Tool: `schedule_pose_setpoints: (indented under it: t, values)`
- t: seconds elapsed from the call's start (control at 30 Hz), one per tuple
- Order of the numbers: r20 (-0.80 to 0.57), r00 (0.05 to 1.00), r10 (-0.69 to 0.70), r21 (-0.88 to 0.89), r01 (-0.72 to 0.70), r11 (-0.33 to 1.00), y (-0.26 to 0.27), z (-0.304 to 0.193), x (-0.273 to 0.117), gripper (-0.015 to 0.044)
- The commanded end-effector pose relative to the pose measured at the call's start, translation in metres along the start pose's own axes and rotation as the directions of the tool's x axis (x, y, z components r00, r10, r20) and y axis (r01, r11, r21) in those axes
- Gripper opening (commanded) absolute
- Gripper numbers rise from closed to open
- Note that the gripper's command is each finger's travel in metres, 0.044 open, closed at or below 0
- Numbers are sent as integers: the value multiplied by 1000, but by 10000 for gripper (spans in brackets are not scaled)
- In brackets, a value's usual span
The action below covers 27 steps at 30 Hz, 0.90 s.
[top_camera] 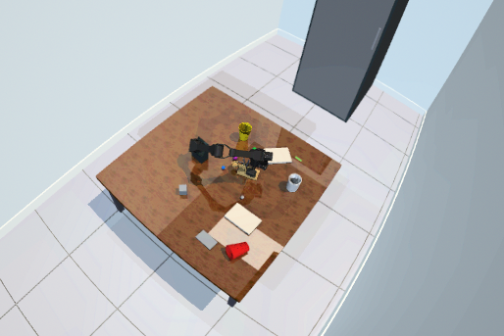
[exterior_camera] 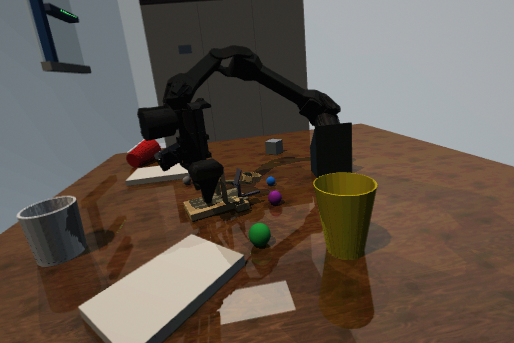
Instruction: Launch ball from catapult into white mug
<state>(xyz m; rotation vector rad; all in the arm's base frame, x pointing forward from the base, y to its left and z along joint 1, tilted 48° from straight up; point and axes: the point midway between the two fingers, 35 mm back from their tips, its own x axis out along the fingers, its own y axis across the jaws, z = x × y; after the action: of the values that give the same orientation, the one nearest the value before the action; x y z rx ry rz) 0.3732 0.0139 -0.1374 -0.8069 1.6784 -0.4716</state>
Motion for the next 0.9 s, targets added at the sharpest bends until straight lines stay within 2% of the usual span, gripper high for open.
schedule_pose_setpoints:
  t: [0.0, 0.03, 0.43, 0.6, 0.67, 0.73, 0.87]
  values:
    - [1, 1000, -4, -5, 4, 1000, 0, -1, 6, 440]
    - [1, 1000, -4, -5, 4, 1000, 0, -1, 6, 440]
    - [-1, 1000, 0, 0, 0, 1000, 0, 0, 3, 125]
    - [-1, 1000, 0, 0, 0, 1000, 0, 0, 3, 92]
    - [-1, 1000, 1, 0, -1, 1000, 0, 0, -8, 39]
    - [0, 1000, 2, -1, -2, 1000, 1, 0, -36, 0]
    - [0, 1000, 2, -1, -2, 1000, 1, 0, -47, 0]
